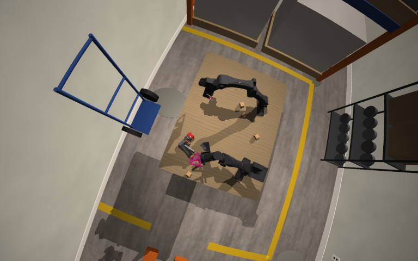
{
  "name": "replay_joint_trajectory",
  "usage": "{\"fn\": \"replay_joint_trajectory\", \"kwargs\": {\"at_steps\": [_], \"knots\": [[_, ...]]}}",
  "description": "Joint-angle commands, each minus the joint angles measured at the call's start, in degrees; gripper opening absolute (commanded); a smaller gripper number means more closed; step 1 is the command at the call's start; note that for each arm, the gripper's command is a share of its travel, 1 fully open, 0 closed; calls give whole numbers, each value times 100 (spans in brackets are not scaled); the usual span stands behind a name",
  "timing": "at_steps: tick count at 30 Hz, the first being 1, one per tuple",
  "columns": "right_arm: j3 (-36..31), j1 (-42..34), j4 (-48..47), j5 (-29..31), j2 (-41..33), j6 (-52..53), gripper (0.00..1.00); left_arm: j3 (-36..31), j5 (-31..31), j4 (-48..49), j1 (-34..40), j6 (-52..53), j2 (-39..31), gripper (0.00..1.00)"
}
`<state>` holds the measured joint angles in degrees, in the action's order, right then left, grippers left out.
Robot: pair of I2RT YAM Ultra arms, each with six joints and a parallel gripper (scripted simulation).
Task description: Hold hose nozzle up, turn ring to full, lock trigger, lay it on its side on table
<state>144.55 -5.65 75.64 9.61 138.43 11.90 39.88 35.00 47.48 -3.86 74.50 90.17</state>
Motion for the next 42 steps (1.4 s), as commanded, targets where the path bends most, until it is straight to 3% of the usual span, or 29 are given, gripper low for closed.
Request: {"fn": "replay_joint_trajectory", "kwargs": {"at_steps": [1, 6, 10, 11, 20, 25, 27, 42], "knots": [[-275, 70, -613, -57, -680, -109, 100, 285, -307, -335, 92, -659, -343, 100], [-1103, 117, -1395, -172, -1431, -260, 100, 487, -726, -900, 116, -1582, -660, 100], [-1445, 144, -1739, -223, -1455, -318, 100, 573, -880, -1116, 158, -1919, -797, 100], [-1760, 157, -2007, -251, -1974, -350, 100, 659, -966, -1285, 42, -2131, -839, 100], [-3586, 279, -3557, -450, -3639, -610, 100, 1063, -1702, -2255, 246, -3649, -1518, 100], [-4580, 349, -4464, -575, -4533, -753, 100, 1302, -2089, -2815, 299, -4523, -1861, 100], [-4580, 349, -4464, -575, -4533, -753, 100, 1302, -2089, -2815, 299, -4523, -1861, 100], [-7627, 543, -7162, -923, -7274, -1183, 100, 2013, -3323, -4537, 395, -7175, -2928, 100]]}}
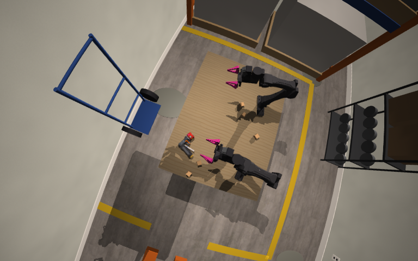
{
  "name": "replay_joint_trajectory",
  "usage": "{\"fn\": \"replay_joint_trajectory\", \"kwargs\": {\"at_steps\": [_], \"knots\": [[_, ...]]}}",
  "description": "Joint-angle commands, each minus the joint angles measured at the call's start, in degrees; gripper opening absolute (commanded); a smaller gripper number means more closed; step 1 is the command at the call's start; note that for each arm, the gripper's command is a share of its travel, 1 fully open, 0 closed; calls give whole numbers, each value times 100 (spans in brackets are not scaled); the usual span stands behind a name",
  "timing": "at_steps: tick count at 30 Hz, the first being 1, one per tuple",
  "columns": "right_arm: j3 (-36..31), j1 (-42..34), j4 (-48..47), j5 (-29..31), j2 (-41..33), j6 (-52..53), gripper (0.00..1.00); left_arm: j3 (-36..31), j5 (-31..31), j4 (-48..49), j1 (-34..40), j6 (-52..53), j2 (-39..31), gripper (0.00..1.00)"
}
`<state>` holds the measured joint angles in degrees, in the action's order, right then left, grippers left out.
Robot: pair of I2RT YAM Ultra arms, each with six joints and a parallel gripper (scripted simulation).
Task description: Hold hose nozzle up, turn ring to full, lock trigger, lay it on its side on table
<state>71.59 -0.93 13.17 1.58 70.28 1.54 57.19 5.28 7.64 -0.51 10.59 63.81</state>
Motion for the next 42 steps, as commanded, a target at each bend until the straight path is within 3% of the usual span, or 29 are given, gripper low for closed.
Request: {"fn": "replay_joint_trajectory", "kwargs": {"at_steps": [1, 10, 15, 23, 26, 31, 32, 42], "knots": [[-331, 71, -915, -121, -459, -147, 100, 282, -350, -553, 60, -784, -292, 100], [-1239, 157, -1696, -231, -1194, -213, 100, 542, -700, -1057, 100, -1336, -564, 100], [-936, 104, -1577, -202, -1277, -117, 100, 556, -520, -859, 133, -1051, -614, 100], [-937, 30, -1533, -149, -1061, -129, 100, 477, -497, -664, 65, -1024, -228, 100], [-857, 91, -1511, -138, -953, -140, 100, 221, -496, -665, 70, -1017, -251, 100], [-851, 73, -1479, -135, -1069, -147, 100, 361, -493, -736, 77, -1016, -347, 100], [-842, 67, -1410, -135, -1033, -150, 37, 314, -492, -703, 79, -1018, -449, 100], [-849, 25, -1450, -135, -1128, -170, 37, 293, -494, -642, 96, -1021, -456, 100]]}}
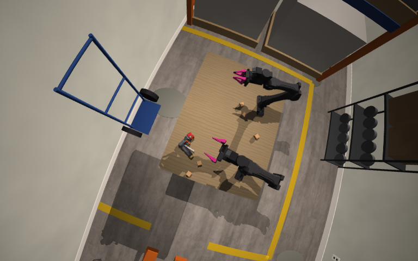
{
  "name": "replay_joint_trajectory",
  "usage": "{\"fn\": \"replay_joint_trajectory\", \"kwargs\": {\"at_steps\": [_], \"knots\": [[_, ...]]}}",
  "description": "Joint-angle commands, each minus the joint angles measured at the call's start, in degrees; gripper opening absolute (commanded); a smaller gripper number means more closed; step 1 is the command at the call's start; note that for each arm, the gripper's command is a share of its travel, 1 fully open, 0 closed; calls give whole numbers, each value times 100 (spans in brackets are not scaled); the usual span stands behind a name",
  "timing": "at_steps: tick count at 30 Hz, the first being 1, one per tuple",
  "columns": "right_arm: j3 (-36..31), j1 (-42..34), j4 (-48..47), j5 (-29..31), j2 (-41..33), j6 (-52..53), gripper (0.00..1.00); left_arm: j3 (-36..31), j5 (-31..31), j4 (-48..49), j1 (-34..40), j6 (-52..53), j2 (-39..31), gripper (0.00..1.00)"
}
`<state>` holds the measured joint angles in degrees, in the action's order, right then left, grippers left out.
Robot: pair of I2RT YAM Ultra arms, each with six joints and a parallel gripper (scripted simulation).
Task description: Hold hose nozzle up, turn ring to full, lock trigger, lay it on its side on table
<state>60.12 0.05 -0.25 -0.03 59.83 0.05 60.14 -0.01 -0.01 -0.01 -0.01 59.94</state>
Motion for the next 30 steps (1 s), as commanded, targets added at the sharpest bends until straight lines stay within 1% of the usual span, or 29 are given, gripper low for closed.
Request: {"fn": "replay_joint_trajectory", "kwargs": {"at_steps": [1, 6, 7, 16, 17, 18, 22, 26, 28, 30], "knots": [[299, -74, -106, 28, -56, -24, 37, -27, 35, 10, 48, 41, -59, 100], [301, -22, -96, 26, 52, -32, 37, -132, 35, -29, 58, 40, -37, 100], [301, -22, -96, 26, 52, -30, 37, -16, 36, -25, 59, 39, -39, 77], [301, -22, -96, 26, 52, -30, 37, -3, 35, 17, 59, 35, -39, 77], [301, -22, -96, 26, 52, -30, 37, 73, -55, -192, -112, 84, 251, 77], [301, -22, -96, 26, 52, -30, 37, 237, -85, -238, -111, 137, 254, 77], [301, -22, -96, 26, 52, -30, 37, 328, -275, -612, -215, 413, 565, 77], [301, -22, -96, 26, 52, -30, 37, 639, -455, -958, -352, 721, 982, 77], [301, -22, -96, 26, 52, -30, 37, 639, -455, -958, -352, 721, 982, 77], [301, -22, -96, 26, 52, -30, 37, 812, -525, -1171, -416, 863, 1237, 77]]}}
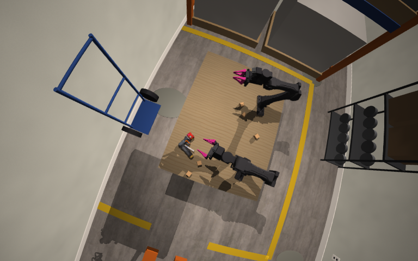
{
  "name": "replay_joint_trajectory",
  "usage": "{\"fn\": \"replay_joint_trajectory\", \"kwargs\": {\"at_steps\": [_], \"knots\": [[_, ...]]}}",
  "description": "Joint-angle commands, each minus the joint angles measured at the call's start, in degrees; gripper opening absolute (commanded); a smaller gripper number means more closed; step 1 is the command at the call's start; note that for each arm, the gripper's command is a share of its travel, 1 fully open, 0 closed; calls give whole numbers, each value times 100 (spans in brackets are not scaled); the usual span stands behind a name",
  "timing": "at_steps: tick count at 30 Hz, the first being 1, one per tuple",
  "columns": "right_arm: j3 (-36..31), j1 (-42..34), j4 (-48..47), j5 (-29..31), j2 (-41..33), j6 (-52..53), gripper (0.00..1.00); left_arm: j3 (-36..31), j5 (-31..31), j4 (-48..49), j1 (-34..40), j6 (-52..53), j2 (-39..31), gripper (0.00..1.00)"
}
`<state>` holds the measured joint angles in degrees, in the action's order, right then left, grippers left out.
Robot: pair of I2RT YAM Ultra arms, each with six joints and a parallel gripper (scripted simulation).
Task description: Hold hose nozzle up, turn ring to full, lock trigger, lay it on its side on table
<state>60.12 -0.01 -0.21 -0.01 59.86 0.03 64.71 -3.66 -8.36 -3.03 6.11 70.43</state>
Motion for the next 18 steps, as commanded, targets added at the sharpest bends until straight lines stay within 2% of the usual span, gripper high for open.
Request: {"fn": "replay_joint_trajectory", "kwargs": {"at_steps": [1, 18], "knots": [[301, -16, -100, 24, 49, -28, 37, 427, -180, -399, -148, 292, 290, 77], [301, -16, -100, 24, 49, -28, 37, 1455, -778, -1783, -673, 1274, 1995, 77]]}}
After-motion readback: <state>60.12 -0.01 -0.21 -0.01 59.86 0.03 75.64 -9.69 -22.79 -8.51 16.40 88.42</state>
